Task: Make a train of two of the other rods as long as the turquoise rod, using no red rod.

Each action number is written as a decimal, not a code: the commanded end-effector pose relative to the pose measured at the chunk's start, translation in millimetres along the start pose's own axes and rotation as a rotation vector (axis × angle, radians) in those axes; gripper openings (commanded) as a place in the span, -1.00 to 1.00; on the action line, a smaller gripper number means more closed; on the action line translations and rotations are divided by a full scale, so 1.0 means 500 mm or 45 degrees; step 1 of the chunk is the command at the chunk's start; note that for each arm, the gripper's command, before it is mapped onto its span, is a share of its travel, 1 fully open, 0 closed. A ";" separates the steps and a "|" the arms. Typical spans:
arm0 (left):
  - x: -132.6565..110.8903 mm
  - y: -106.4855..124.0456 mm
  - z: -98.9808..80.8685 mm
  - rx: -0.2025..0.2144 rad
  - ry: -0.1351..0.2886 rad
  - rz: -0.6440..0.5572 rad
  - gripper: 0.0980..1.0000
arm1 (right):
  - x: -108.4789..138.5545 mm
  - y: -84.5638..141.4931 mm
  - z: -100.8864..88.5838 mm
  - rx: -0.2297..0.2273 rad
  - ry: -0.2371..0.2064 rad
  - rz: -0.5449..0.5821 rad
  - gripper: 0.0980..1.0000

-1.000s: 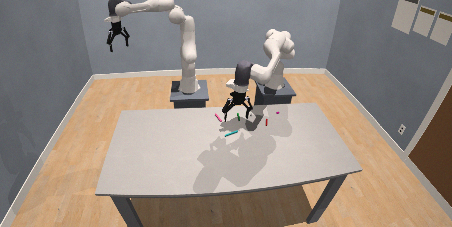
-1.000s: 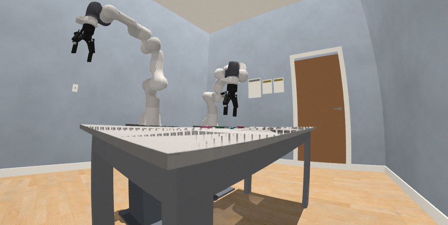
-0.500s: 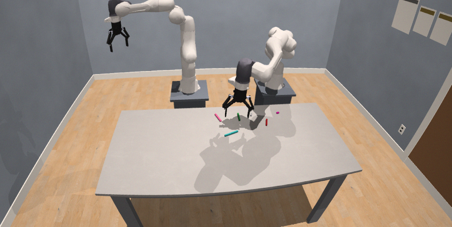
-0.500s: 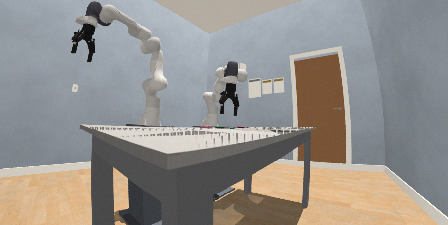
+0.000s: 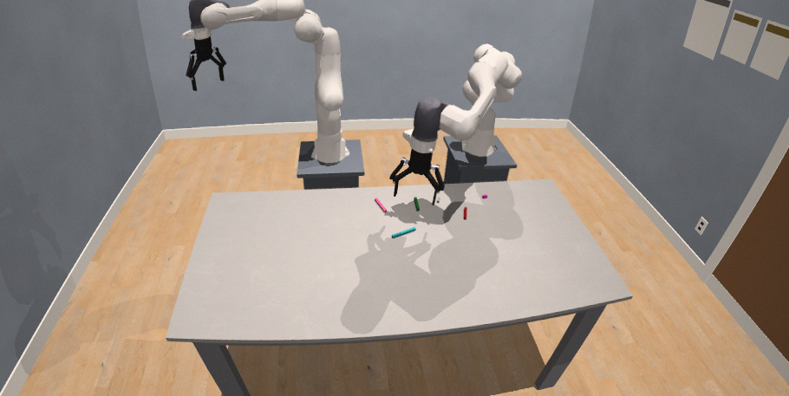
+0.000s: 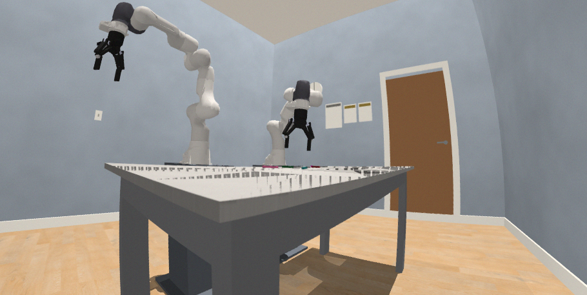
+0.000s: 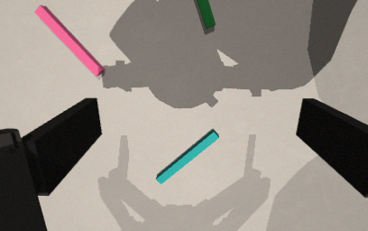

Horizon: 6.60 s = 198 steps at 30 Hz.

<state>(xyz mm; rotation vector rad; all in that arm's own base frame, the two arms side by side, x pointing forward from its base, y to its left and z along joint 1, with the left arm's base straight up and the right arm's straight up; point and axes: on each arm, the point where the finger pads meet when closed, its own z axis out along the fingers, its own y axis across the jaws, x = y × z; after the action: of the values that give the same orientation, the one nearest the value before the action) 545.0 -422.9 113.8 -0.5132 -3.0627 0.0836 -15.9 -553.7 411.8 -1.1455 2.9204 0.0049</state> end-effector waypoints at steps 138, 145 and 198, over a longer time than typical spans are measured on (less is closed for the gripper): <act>0.187 0.020 -0.007 -0.087 0.017 1.524 1.00 | 0.004 0.002 -0.002 0.002 0.007 -0.007 1.00; 0.186 0.019 -0.007 -0.087 0.016 1.524 1.00 | 0.004 0.002 -0.002 0.002 0.007 -0.007 1.00; 0.073 -0.275 0.006 -0.085 0.016 1.524 1.00 | 0.004 0.002 -0.002 0.002 0.007 -0.007 1.00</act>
<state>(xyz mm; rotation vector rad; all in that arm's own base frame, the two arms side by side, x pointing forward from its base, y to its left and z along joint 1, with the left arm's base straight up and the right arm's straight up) 467.2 -540.7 120.5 -2.1839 -2.2644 -0.0057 -16.0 -553.7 411.8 -1.1455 2.9204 0.0049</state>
